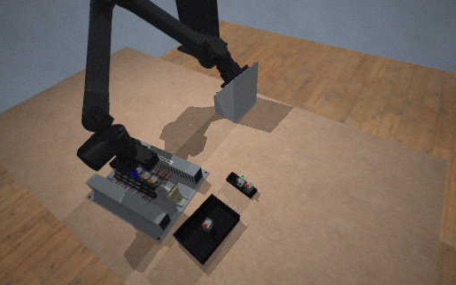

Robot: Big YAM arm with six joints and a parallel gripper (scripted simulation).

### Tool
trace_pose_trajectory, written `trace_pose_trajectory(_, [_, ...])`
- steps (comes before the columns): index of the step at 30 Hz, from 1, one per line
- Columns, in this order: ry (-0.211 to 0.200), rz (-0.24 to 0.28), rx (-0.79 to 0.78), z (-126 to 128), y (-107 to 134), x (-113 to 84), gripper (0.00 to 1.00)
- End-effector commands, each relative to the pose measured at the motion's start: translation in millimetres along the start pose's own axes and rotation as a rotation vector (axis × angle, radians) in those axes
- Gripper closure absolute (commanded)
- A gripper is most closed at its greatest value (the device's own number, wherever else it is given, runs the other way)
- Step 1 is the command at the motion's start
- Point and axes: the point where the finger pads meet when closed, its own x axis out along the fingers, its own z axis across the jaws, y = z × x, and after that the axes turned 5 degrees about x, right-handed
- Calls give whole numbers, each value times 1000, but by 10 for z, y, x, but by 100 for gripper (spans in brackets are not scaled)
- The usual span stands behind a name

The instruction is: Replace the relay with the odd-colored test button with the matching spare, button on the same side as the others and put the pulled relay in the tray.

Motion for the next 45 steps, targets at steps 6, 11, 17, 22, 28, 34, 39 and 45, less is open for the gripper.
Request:
trace_pose_trajectory(6, [27, 2, 3, -162, -34, -141, 100])
trace_pose_trajectory(11, [27, 2, 3, -162, -32, -139, 100])
trace_pose_trajectory(17, [27, 2, 3, -161, -32, -139, 100])
trace_pose_trajectory(22, [27, 2, 3, -161, -32, -138, 100])
trace_pose_trajectory(28, [27, 2, 4, -153, -26, -139, 100])
trace_pose_trajectory(34, [25, 2, 2, -132, -23, -136, 100])
trace_pose_trajectory(39, [24, 2, 1, -118, -21, -134, 100])
trace_pose_trajectory(45, [23, 2, 0, -111, -20, -133, 100])
